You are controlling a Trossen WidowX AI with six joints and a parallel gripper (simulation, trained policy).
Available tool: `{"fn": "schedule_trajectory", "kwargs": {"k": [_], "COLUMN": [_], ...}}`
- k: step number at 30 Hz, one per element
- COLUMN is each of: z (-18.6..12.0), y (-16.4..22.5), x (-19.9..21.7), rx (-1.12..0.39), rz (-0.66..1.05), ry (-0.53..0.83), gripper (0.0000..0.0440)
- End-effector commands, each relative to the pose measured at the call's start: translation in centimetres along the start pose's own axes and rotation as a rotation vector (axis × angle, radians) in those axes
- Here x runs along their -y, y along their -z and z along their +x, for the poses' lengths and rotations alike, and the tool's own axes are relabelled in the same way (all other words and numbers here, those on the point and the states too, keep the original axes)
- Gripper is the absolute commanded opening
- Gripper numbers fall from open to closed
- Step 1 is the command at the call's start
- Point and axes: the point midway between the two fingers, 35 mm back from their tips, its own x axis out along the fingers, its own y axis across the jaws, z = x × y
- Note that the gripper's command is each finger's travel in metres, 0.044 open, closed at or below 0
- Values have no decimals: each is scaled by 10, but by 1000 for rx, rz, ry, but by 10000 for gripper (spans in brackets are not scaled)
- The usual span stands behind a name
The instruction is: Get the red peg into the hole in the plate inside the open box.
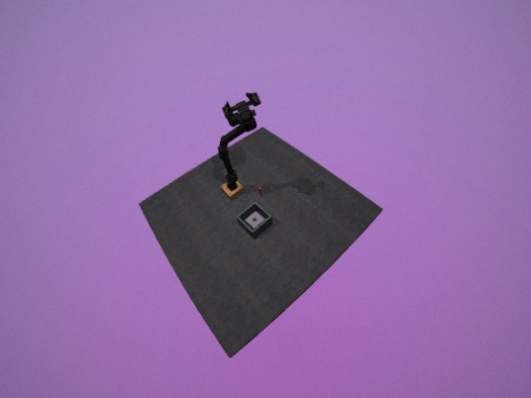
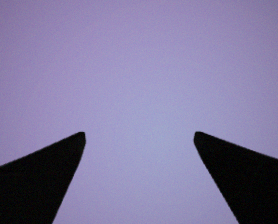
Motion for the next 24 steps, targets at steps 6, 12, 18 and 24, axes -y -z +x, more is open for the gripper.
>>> {"fn": "schedule_trajectory", "kwargs": {"k": [6, 12, 18, 24], "z": [-22, -43, -67, -95], "y": [-22, -46, -74, -106], "x": [56, 93, 126, 153], "rx": [-35, -57, -79, -101], "rz": [-213, -367, -516, -659], "ry": [184, 324, 468, 618], "gripper": [440, 440, 440, 440]}}
